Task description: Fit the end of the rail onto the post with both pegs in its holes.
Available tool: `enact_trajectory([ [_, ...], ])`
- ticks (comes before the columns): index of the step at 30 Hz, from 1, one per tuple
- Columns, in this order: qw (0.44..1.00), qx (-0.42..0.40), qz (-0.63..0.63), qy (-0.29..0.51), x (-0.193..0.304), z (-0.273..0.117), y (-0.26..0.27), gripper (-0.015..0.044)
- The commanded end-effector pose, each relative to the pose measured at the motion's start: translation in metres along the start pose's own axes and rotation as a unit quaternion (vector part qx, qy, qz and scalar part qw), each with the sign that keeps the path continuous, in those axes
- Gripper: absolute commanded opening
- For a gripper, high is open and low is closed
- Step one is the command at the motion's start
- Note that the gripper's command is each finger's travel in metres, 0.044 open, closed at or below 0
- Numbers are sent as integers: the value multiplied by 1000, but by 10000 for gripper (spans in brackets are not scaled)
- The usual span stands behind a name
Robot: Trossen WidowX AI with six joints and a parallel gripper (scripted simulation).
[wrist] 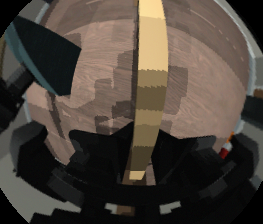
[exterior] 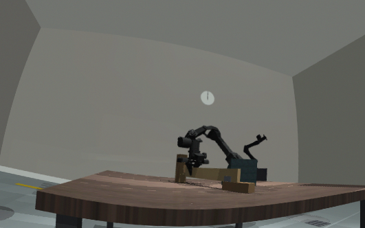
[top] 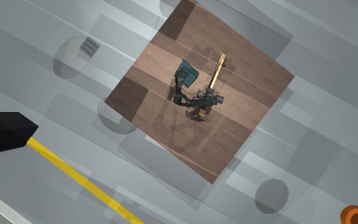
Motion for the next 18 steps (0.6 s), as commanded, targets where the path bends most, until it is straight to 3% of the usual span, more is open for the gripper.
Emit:
enact_trajectory([
  [1, 1000, 2, -2, 0, 2, -2, 0, 0],
  [18, 1000, 2, -2, 0, 7, -4, 0, 0],
])
Point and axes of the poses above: the point midway between the two fingers, 35 mm back from their tips, its own z axis out along the fingers, its own y axis across the jaws, x = y × z, the point moved 6 cm from there along -z, back along the fingers, and after that the axes turned 14 degrees about -z, right-handed, at the moved point
